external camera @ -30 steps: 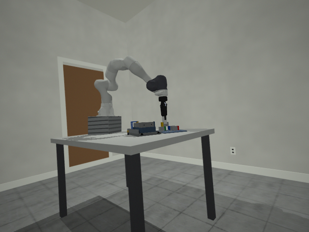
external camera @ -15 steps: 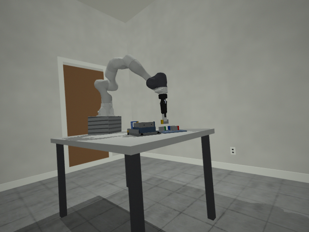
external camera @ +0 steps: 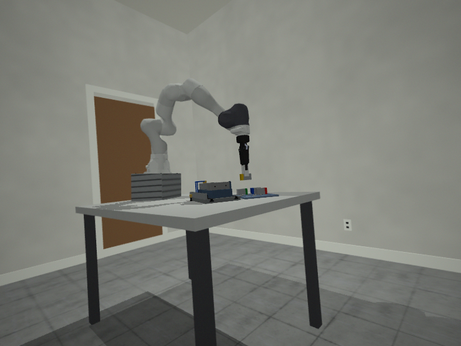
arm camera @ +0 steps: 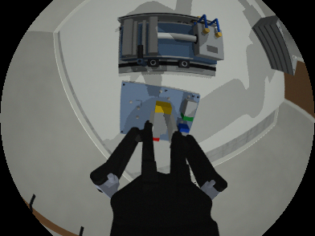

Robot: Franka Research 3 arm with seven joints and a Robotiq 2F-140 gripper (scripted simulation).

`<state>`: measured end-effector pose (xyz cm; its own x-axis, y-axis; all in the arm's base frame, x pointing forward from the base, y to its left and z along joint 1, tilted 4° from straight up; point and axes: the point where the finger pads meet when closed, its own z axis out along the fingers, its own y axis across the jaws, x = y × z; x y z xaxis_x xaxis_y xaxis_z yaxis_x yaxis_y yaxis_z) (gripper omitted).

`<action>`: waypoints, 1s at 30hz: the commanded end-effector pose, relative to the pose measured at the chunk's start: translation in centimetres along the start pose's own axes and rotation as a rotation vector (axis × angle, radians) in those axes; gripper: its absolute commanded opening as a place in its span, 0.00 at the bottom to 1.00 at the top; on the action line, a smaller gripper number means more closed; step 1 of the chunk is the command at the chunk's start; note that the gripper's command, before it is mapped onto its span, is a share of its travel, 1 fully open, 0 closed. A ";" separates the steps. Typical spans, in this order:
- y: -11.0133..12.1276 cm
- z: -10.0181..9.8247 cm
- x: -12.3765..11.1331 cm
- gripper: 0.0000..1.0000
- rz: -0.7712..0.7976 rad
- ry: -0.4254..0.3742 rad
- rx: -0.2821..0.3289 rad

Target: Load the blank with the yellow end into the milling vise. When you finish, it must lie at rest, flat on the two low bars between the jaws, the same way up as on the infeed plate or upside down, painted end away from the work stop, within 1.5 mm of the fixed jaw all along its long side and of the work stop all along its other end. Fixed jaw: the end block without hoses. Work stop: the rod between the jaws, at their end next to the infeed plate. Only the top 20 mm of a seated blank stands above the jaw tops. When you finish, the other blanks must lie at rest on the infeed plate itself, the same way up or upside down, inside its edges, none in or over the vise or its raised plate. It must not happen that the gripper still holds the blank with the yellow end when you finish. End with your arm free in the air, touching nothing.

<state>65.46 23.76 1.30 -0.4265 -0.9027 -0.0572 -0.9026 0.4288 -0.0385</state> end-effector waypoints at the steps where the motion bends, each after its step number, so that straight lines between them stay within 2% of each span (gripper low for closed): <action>1: 0.0 -1.8 0.0 0.00 -0.002 -0.001 0.000; 4: 0.1 -4.5 0.2 0.00 -0.004 0.001 -0.002; 30: 0.2 -4.6 0.3 0.00 -0.004 0.001 -0.002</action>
<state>64.86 23.43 5.59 -0.4259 -0.9031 -0.0553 -0.9031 0.4280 -0.0355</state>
